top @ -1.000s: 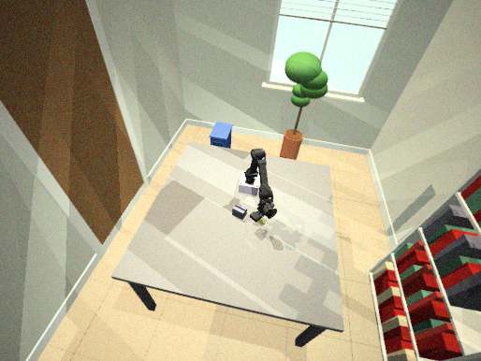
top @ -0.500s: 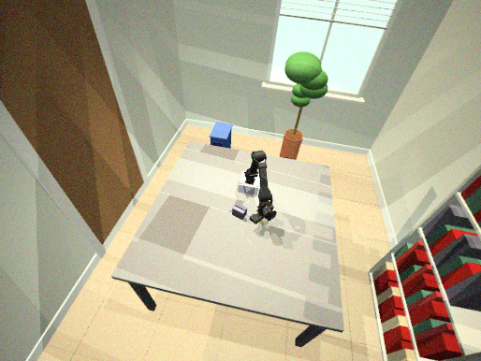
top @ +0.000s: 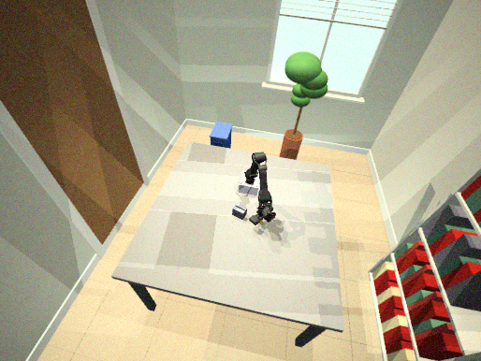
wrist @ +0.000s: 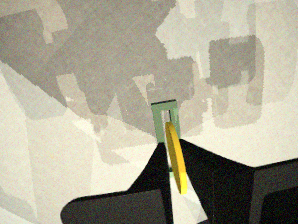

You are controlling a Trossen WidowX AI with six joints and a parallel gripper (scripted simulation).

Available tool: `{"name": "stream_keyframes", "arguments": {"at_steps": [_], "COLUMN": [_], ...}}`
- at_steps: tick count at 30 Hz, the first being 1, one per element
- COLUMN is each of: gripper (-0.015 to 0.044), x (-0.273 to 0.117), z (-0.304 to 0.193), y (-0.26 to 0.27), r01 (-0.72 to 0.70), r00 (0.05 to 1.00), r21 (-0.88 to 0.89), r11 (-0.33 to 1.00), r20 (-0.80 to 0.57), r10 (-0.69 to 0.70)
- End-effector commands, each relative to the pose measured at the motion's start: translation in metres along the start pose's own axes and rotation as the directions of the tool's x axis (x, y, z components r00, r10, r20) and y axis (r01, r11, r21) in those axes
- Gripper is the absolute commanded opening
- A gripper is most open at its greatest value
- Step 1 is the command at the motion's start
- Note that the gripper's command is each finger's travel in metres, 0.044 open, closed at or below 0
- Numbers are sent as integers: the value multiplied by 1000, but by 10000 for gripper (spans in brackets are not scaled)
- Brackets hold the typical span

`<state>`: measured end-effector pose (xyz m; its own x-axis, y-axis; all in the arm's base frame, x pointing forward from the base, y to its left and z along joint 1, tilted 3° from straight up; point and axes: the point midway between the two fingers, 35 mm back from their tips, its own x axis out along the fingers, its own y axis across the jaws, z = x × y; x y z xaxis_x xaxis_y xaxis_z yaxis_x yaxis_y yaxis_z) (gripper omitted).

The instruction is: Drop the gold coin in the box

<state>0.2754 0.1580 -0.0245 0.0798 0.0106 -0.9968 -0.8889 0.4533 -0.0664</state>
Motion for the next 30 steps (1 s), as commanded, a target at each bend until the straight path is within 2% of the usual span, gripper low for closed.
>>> {"name": "stream_keyframes", "arguments": {"at_steps": [1, 11, 30], "gripper": [0, 0, 0], "x": [2, 0, -46], "z": [-1, 0, 4], "y": [0, 0, -2], "r01": [0, 0, 1], "r00": [1000, 1000, 1000], "r21": [-5, -5, -5], "r11": [1000, 1000, 1000], "r20": [-3, -3, -3], "r10": [0, 0, -1]}}
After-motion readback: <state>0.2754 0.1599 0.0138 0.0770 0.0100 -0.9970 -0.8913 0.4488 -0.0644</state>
